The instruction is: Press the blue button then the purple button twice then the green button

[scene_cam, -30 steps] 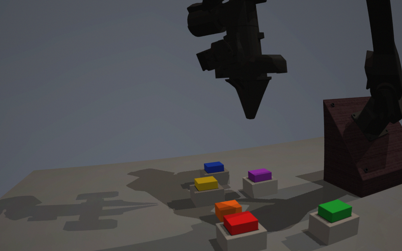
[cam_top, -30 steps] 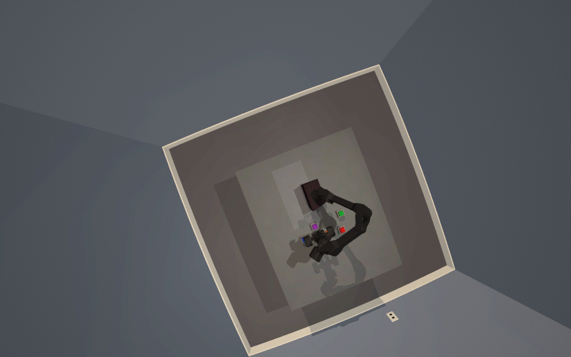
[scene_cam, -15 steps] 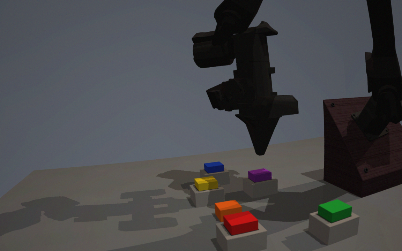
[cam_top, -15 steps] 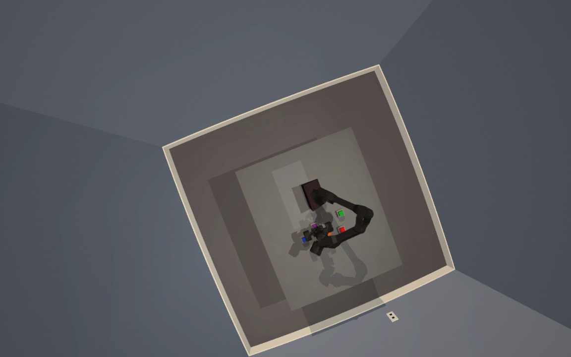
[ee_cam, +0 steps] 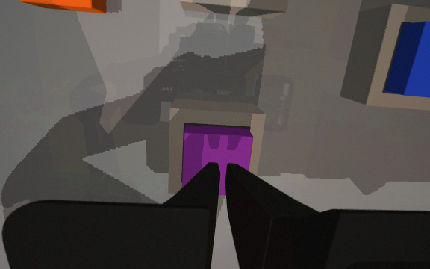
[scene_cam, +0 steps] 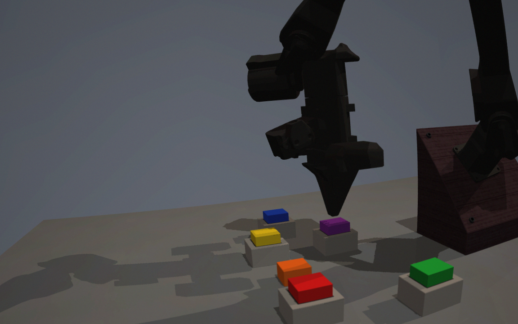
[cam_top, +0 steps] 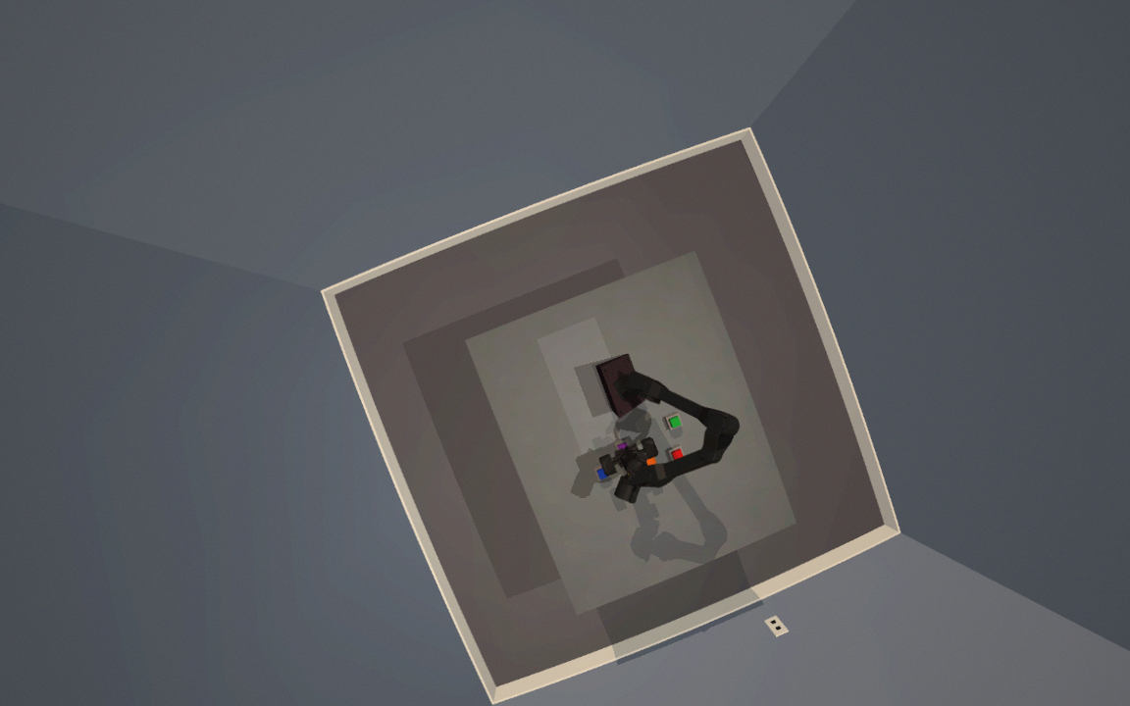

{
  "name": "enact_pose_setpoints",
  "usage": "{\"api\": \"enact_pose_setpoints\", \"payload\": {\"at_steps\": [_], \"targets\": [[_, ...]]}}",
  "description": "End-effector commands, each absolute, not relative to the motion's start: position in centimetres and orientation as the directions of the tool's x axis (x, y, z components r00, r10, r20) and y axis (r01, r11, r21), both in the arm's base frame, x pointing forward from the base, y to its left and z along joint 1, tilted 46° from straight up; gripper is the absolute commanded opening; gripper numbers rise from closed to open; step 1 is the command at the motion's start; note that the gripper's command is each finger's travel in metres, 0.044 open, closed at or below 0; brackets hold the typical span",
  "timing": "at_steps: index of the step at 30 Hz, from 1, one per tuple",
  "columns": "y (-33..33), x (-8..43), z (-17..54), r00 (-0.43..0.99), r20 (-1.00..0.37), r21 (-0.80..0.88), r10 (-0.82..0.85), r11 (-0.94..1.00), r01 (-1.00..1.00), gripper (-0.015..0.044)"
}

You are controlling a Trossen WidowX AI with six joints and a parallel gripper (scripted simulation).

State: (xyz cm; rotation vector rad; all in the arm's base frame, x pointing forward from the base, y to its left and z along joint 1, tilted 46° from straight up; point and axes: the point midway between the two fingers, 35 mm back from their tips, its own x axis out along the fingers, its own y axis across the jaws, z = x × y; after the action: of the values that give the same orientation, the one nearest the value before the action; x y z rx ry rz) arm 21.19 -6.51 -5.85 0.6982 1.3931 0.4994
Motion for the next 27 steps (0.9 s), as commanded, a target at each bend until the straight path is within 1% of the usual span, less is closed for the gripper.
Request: {"api": "enact_pose_setpoints", "payload": {"at_steps": [1,27], "targets": [[-5.81,21.23,-6.39,0.128,-0.706,0.707,0.696,0.701,0.087,0.0020],[-5.27,21.28,-6.88,0.128,-0.705,0.708,0.697,0.701,0.087,0.0020]]}}
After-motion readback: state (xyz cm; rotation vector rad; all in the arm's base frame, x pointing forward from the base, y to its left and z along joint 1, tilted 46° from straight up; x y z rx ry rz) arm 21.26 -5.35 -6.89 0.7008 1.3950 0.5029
